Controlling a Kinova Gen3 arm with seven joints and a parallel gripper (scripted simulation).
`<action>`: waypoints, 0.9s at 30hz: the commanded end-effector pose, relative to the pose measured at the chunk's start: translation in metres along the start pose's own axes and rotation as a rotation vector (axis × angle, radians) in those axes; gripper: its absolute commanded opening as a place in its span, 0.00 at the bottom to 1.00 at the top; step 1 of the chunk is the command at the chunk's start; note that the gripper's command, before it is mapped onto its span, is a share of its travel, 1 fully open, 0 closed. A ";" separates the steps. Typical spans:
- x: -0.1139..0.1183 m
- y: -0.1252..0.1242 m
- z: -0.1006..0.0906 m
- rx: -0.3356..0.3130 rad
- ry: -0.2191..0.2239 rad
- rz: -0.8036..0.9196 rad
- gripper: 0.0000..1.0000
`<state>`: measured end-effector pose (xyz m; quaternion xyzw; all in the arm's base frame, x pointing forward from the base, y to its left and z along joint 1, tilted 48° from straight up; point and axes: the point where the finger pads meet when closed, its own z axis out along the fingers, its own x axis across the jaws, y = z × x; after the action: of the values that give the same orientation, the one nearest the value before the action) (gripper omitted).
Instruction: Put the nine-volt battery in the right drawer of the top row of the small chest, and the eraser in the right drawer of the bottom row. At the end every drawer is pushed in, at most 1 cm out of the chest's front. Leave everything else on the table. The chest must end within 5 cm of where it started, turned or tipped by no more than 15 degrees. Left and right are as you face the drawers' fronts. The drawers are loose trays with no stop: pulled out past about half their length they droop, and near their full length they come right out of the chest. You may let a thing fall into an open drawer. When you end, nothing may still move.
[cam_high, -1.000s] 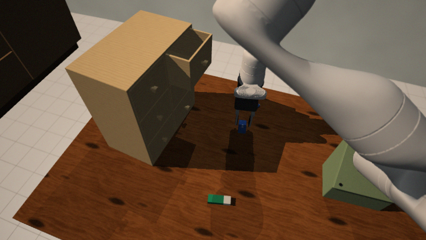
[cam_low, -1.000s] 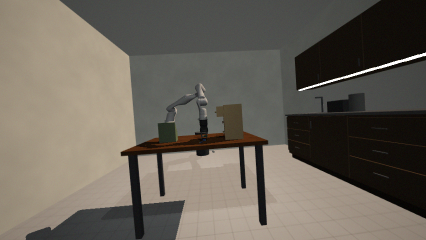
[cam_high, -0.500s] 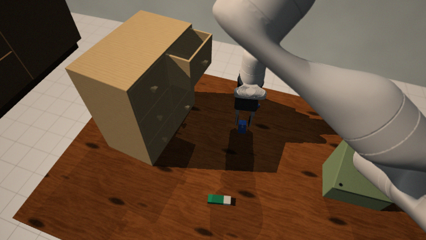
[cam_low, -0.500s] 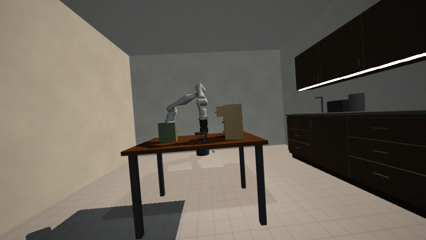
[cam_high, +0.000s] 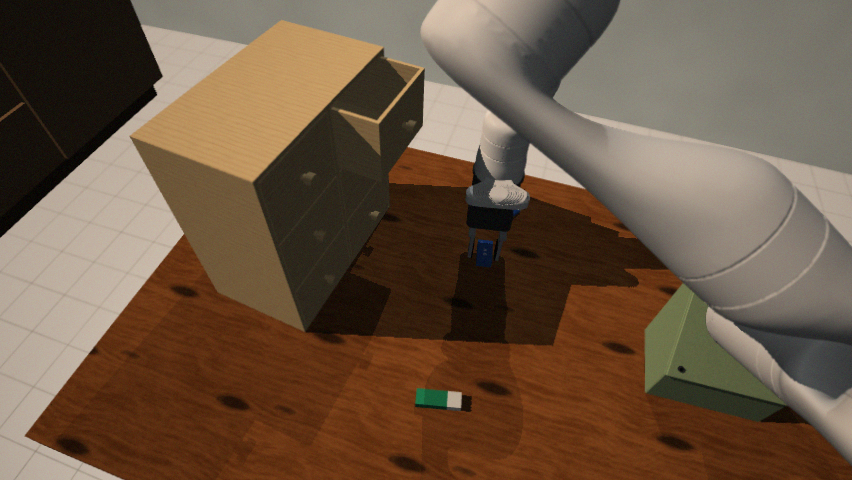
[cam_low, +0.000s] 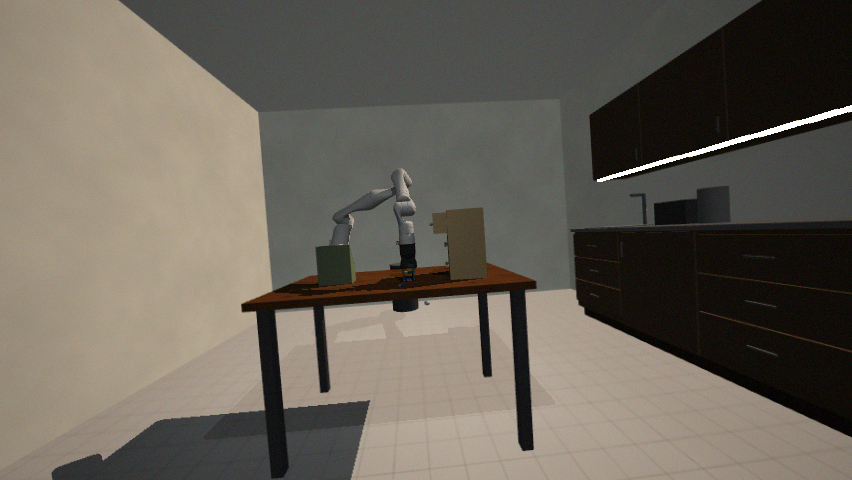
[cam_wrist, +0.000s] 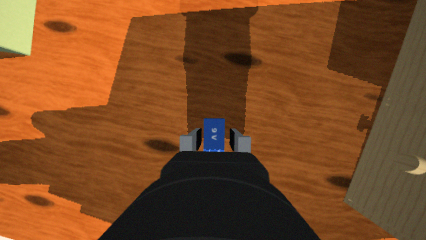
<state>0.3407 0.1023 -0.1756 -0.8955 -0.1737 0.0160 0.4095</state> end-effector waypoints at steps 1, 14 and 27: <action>-0.001 0.000 0.002 0.001 -0.002 0.002 0.81; -0.001 0.000 0.002 0.001 -0.002 0.002 0.81; -0.001 0.000 0.002 0.001 -0.002 0.002 0.51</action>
<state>0.3385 0.1039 -0.1774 -0.8951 -0.1737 0.0182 0.4104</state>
